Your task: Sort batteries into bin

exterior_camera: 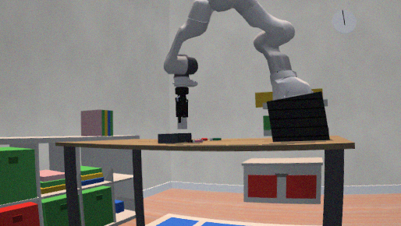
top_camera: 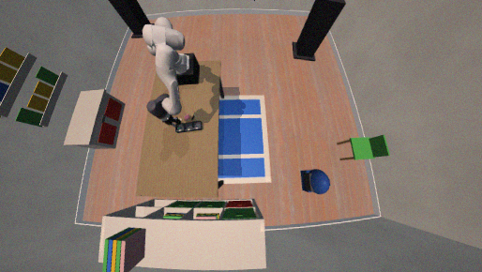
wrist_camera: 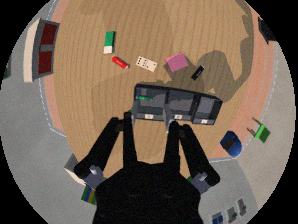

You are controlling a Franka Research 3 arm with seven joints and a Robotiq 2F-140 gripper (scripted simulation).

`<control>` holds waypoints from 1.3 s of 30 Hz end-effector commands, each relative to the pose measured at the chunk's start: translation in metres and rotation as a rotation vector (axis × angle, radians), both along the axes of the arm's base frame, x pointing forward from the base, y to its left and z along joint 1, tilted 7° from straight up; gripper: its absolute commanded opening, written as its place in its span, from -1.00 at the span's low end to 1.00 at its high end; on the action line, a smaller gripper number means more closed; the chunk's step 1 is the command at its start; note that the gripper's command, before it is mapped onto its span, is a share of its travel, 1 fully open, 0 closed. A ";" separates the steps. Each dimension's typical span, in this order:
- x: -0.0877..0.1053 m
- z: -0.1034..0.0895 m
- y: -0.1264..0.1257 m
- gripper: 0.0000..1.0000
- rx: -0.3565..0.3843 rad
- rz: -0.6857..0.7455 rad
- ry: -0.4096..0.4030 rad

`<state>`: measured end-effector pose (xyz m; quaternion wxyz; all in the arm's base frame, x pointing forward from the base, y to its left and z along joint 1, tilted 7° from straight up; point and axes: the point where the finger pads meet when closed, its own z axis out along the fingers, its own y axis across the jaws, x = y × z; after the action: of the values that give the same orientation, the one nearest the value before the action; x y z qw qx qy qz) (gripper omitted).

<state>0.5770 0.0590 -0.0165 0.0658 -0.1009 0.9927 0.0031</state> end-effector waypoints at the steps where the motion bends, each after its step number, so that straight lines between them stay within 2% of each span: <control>1: -0.001 0.000 -0.001 -0.25 -0.001 -0.002 0.003; 26: -0.003 0.000 -0.001 -0.25 -0.001 -0.002 0.003; 27: -0.003 0.004 -0.001 1.00 -0.001 -0.002 0.003; 36: -0.008 0.040 -0.002 1.00 -0.001 -0.002 0.003; 39: -0.008 0.043 -0.002 1.00 -0.001 -0.002 0.003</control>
<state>0.5738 0.0572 0.0223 0.0710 -0.1079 0.9916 0.0030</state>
